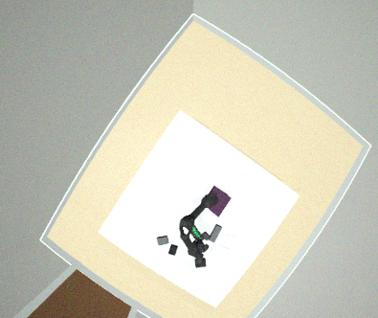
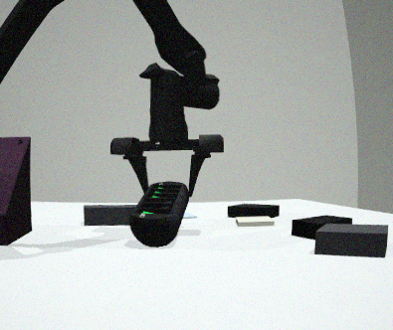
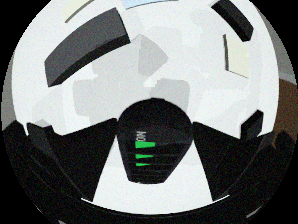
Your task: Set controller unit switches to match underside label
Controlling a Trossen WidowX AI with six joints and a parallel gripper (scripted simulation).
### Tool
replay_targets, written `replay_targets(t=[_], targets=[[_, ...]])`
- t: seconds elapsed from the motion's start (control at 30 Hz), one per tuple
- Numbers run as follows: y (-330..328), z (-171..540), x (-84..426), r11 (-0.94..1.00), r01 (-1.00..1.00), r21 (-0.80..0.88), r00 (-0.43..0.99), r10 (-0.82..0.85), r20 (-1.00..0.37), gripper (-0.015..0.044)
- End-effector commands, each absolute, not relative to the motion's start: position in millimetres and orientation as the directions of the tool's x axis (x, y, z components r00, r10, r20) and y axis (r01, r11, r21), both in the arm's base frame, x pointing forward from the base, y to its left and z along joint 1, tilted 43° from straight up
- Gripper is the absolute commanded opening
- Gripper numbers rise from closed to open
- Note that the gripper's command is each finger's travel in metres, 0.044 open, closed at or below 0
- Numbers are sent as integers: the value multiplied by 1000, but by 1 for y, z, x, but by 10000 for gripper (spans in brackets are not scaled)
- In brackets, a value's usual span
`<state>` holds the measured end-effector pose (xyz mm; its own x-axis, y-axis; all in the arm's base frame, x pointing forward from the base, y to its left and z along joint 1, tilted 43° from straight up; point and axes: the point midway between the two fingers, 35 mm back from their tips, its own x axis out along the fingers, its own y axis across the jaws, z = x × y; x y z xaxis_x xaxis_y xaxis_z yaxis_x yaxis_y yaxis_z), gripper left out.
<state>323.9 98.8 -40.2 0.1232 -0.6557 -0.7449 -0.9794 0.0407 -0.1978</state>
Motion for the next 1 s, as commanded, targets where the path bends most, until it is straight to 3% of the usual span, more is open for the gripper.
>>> replay_targets(t=[0.0, 0.97], targets=[[89, -46, 323, 46, -982, -185, 107, -673, -732, 338], [81, -66, 327, 46, -982, -186, 107, -673, -732, 338]])
